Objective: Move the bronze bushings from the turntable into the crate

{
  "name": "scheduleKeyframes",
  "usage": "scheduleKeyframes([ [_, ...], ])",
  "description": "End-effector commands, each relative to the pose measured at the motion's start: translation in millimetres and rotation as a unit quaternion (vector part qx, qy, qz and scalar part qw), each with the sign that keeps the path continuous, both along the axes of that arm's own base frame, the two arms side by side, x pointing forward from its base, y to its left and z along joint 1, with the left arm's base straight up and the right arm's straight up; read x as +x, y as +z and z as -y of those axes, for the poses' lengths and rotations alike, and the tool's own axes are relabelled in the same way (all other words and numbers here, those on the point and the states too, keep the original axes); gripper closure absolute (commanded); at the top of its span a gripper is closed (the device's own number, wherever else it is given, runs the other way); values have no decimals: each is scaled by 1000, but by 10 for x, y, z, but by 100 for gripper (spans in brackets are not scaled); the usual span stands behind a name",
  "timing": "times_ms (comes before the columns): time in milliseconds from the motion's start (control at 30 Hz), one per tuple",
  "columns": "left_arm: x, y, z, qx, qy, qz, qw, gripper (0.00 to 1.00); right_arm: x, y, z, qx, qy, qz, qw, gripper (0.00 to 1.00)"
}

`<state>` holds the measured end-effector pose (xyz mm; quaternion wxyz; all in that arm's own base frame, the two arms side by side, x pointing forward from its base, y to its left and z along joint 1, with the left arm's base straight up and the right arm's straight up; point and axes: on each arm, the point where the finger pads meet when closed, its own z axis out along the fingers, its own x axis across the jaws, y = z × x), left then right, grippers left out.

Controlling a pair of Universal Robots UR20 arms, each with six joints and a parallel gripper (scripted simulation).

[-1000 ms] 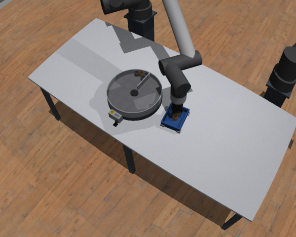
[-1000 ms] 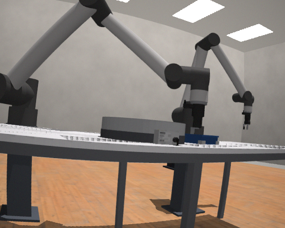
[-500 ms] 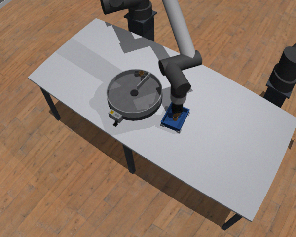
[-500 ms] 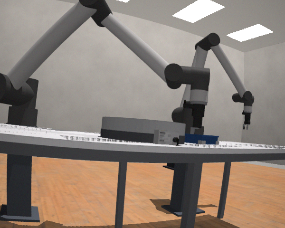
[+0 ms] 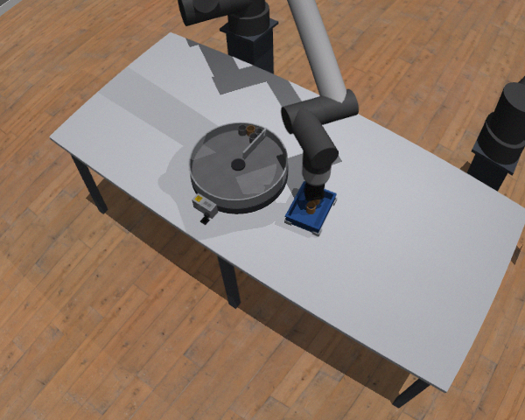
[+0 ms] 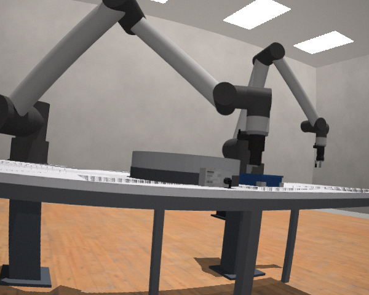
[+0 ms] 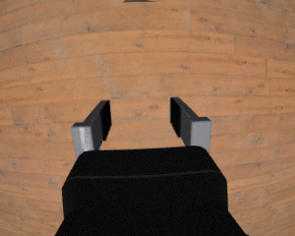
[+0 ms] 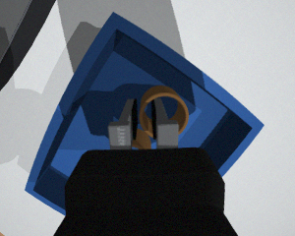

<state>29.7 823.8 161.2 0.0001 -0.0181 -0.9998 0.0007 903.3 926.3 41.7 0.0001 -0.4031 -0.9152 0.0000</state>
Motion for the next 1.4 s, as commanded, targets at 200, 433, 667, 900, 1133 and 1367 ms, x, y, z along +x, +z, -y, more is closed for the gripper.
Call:
scheduleKeyframes([
  [200,1,7,-6,1,0,0,1000,0,4,13,-5,1,0,0,1000,62],
  [433,1,7,-6,1,0,0,1000,0,4,30,-5,1,0,0,1000,62],
  [667,1,7,-6,1,0,0,1000,0,4,182,-4,1,0,0,1000,62],
  [900,1,7,-6,1,0,0,1000,0,3,389,-4,1,0,0,1000,62],
  [1133,1,7,-6,1,0,0,1000,0,3,727,-4,1,0,0,1000,62],
  [1367,1,7,-6,1,0,0,1000,0,3,920,-4,1,0,0,1000,62],
])
